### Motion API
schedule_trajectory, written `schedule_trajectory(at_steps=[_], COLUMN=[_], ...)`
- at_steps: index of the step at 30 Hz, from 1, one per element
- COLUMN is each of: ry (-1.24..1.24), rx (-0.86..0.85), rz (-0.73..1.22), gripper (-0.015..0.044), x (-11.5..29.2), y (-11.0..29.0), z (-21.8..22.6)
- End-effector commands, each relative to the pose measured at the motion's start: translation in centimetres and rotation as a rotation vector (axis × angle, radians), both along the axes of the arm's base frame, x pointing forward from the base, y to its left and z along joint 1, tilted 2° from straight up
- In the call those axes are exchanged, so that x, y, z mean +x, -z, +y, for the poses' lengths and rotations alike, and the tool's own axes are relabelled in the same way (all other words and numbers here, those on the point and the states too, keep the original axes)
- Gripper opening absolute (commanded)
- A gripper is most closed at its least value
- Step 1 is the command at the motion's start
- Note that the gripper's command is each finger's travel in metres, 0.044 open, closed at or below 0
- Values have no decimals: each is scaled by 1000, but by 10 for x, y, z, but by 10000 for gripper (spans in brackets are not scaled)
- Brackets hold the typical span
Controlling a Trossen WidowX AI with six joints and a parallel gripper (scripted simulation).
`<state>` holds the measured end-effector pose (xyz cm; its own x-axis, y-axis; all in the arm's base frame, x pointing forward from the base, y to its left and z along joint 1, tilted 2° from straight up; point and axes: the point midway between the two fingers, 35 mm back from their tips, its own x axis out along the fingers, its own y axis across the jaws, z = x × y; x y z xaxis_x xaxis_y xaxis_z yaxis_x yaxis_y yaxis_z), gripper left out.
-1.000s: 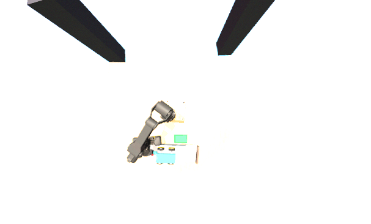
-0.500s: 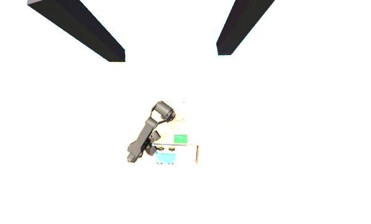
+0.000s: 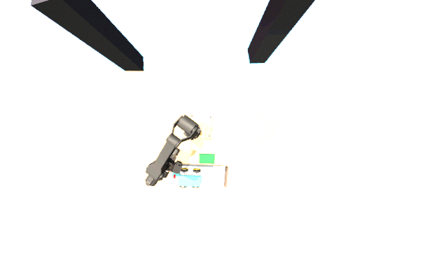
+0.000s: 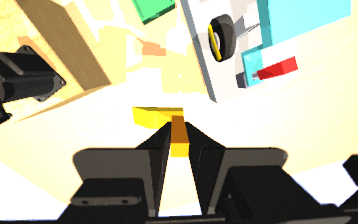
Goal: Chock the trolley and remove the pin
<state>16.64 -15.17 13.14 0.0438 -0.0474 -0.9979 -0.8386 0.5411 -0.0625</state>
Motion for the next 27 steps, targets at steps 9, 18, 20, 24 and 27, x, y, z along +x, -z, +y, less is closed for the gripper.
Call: schedule_trajectory(at_steps=[9,18,20,24,27], ry=[-360,-378,-388,-398,-401], rx=[-12,-12,-12,-11,-10], rz=[13,13,13,13,13], gripper=[0,0,0,0,0], x=[0,4,7,13,17], y=[-1,0,1,3,4], z=[1,8,14,26,35])
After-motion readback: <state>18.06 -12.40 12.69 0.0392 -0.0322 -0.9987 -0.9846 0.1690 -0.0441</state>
